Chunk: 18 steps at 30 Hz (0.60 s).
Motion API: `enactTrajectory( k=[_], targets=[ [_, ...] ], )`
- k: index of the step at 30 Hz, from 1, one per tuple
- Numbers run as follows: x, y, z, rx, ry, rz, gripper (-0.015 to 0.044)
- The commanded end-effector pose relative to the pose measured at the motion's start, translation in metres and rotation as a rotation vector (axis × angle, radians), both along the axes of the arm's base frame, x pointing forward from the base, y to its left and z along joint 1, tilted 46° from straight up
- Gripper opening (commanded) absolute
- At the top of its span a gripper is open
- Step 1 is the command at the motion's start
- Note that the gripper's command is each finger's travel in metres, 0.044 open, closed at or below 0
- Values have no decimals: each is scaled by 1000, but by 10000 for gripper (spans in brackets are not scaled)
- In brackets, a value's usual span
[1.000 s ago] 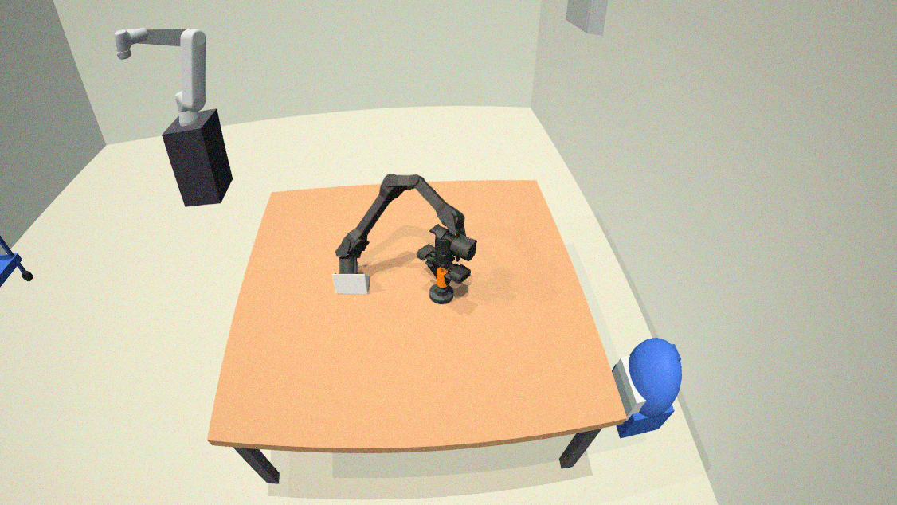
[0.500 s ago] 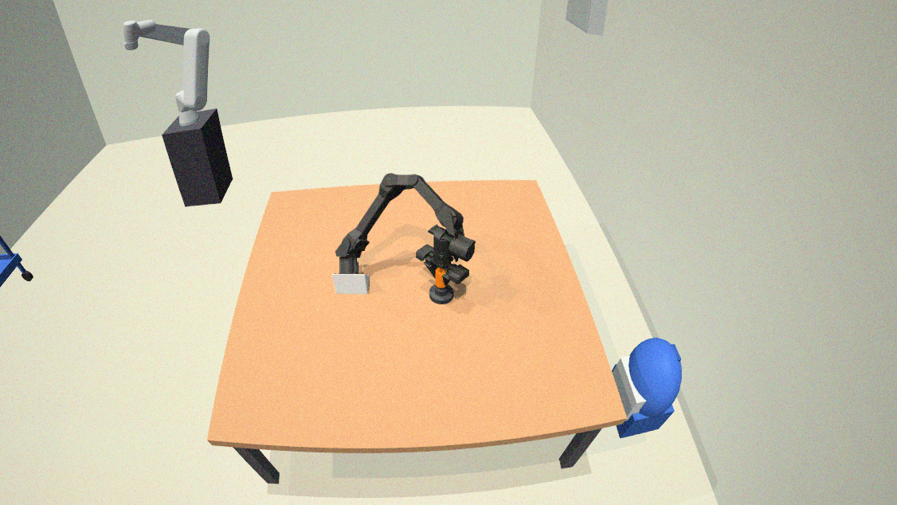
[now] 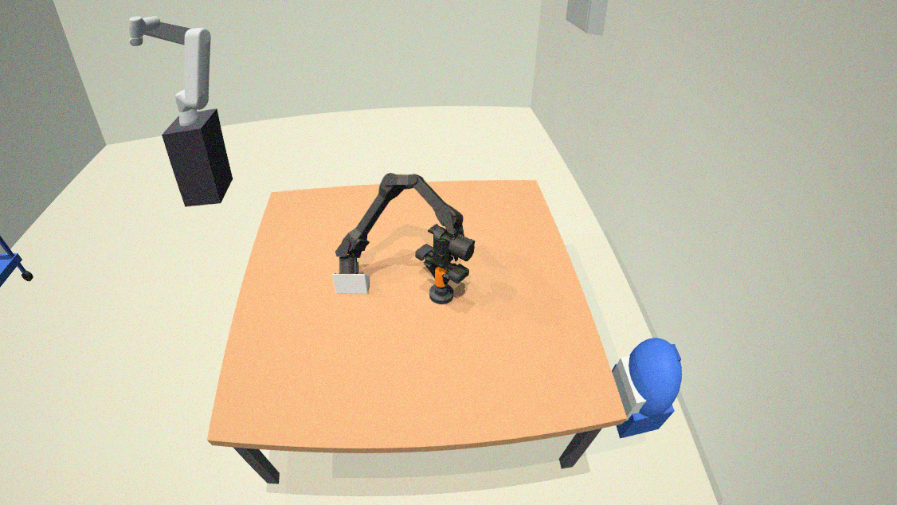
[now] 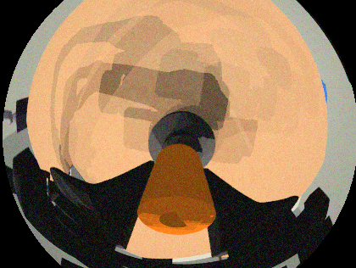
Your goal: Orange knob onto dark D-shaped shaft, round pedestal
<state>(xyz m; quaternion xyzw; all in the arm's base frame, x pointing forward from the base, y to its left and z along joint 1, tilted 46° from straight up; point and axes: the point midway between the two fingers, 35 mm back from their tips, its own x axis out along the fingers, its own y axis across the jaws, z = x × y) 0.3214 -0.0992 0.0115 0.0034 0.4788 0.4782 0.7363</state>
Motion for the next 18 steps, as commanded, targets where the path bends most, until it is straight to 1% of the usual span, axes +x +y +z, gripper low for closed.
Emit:
enactTrajectory(
  k=[1,5,18],
  targets=[
    [2,-3,3,-11,-58,49,0],
    [3,-4,3,-21,-144,135,0],
    [7,-2,-3,-21,-144,135,0]
  ],
)
